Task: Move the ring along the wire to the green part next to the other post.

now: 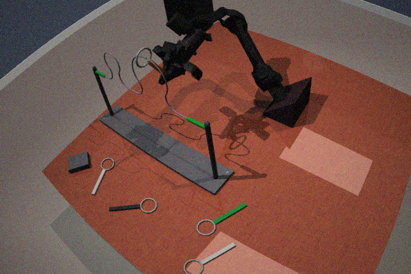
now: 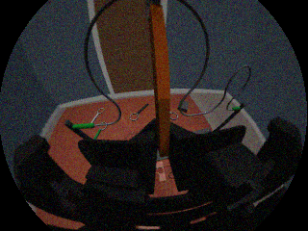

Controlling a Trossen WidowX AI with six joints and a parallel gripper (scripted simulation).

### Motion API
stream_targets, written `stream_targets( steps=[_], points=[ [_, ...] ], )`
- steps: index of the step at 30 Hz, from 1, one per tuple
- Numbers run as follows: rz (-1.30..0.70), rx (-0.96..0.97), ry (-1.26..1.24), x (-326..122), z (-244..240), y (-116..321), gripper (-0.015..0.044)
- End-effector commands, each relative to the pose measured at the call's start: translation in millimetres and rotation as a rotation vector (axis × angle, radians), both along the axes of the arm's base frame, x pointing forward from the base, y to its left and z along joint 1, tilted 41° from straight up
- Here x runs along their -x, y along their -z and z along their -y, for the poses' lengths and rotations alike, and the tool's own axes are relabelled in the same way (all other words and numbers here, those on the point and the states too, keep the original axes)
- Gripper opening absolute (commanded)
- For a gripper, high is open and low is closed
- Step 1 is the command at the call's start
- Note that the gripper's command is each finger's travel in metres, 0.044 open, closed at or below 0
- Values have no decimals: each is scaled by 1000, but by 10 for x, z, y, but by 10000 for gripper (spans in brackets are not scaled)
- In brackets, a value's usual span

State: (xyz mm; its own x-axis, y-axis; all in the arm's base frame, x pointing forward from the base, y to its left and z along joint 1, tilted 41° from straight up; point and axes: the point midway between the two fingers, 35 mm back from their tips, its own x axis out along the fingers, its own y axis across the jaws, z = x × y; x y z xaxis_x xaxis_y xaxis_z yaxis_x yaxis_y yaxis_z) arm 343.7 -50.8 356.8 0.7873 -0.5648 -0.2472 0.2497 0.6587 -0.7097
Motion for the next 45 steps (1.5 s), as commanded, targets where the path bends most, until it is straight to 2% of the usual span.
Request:
stream_targets(
  steps=[1,45],
  points=[
    [-8,51,2,7,14,-16,-150],
    [-113,636,14,35,130,-228,-150]
  ],
)
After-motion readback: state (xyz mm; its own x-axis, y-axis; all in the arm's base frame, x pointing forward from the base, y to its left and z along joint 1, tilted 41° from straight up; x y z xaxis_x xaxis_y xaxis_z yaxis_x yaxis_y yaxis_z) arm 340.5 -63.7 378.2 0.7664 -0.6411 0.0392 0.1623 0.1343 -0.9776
